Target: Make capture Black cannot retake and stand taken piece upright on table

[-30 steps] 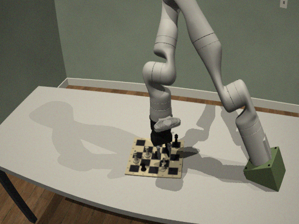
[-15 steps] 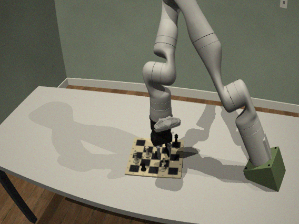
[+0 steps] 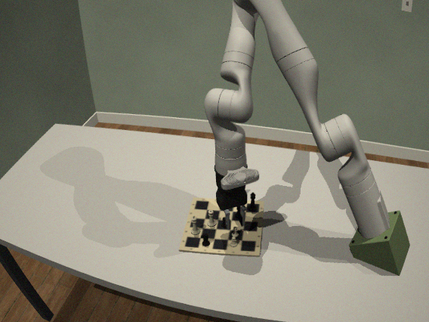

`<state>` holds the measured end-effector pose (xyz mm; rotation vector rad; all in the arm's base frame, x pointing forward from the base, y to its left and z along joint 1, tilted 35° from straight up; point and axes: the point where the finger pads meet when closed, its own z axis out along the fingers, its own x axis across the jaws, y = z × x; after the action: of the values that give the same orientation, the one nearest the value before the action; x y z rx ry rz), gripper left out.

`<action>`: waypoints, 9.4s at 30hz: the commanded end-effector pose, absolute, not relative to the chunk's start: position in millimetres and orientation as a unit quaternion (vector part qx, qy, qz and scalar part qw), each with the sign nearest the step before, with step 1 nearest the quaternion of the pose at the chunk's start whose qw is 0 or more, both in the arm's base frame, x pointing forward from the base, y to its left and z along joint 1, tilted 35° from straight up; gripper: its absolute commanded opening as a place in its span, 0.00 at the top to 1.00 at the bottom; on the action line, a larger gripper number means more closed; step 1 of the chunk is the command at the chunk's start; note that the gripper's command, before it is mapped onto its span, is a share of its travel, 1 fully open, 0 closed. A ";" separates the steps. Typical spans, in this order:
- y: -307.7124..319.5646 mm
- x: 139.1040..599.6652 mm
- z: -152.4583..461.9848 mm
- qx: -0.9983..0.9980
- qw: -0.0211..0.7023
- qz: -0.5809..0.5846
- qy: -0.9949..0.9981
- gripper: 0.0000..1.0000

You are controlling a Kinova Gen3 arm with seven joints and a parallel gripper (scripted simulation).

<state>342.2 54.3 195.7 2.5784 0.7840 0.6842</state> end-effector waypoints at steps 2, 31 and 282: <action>55.9 341.5 194.1 0.912 0.178 0.242 0.278 0.32; 50.2 359.0 167.2 0.912 0.178 0.242 0.278 0.32; 81.4 331.6 288.4 0.916 0.016 0.320 -0.242 1.00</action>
<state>331.0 82.5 286.4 2.8585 -0.6462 0.9910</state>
